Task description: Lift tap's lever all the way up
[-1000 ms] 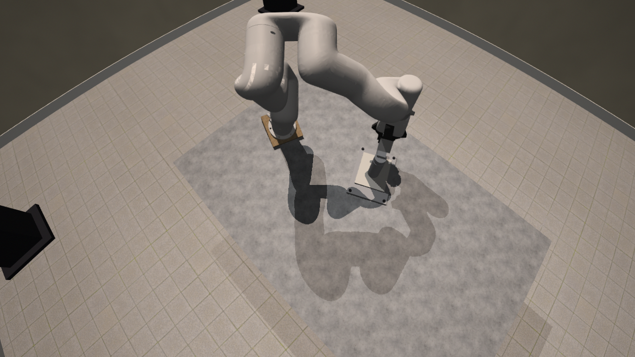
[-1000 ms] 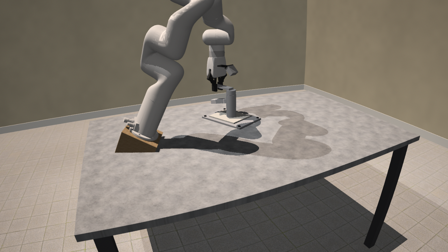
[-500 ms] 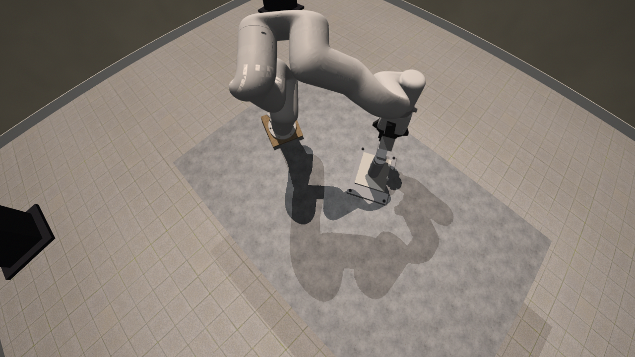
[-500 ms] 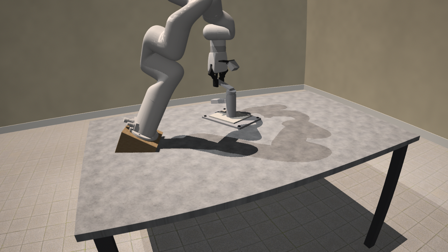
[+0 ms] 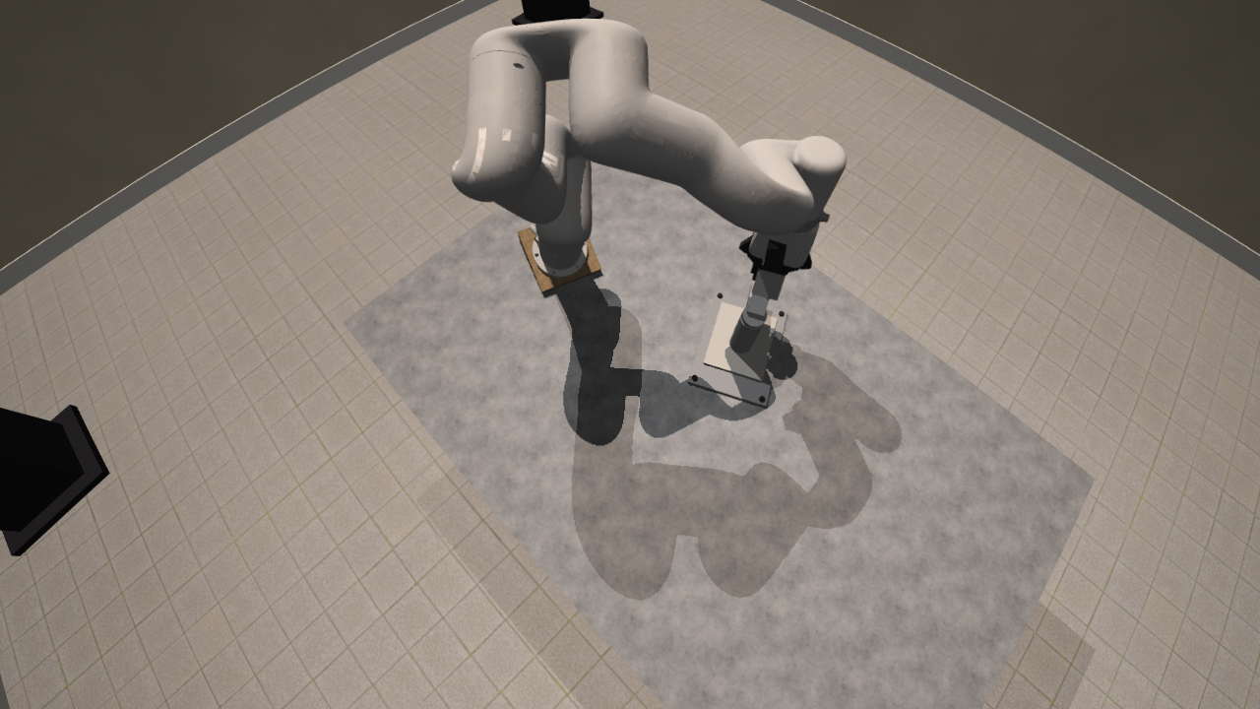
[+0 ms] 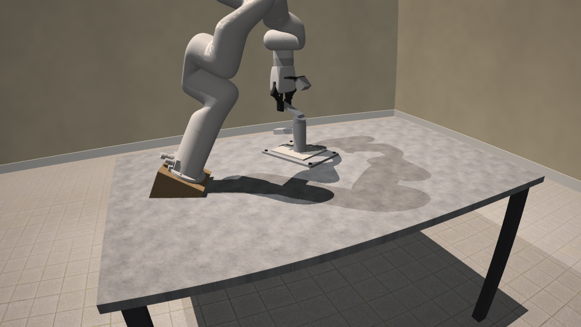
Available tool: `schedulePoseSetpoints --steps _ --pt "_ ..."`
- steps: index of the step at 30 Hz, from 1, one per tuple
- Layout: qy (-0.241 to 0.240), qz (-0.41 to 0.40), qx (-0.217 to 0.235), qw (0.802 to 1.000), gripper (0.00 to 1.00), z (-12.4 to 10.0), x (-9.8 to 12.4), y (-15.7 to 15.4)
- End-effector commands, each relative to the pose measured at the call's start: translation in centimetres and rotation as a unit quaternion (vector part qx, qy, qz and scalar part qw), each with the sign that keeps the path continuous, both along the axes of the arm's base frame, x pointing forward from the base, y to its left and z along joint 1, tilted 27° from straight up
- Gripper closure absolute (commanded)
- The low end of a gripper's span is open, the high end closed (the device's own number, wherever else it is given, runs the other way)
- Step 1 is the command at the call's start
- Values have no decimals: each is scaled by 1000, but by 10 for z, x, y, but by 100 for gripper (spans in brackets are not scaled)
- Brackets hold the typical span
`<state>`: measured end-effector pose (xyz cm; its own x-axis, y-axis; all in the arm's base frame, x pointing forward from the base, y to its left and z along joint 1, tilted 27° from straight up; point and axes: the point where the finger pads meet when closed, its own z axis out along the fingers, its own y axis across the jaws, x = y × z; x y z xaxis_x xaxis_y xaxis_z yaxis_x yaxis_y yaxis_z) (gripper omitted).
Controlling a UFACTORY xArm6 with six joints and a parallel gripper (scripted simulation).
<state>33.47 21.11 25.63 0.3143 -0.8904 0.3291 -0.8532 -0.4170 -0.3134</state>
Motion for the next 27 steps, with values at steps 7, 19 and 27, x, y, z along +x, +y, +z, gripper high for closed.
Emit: schedulePoseSetpoints --steps 7,19,27 --pt "-1 0 1 1000 100 3 0 0" --pt "-1 0 1 1000 28 3 0 0" --pt "-1 0 1 1000 28 3 0 0"
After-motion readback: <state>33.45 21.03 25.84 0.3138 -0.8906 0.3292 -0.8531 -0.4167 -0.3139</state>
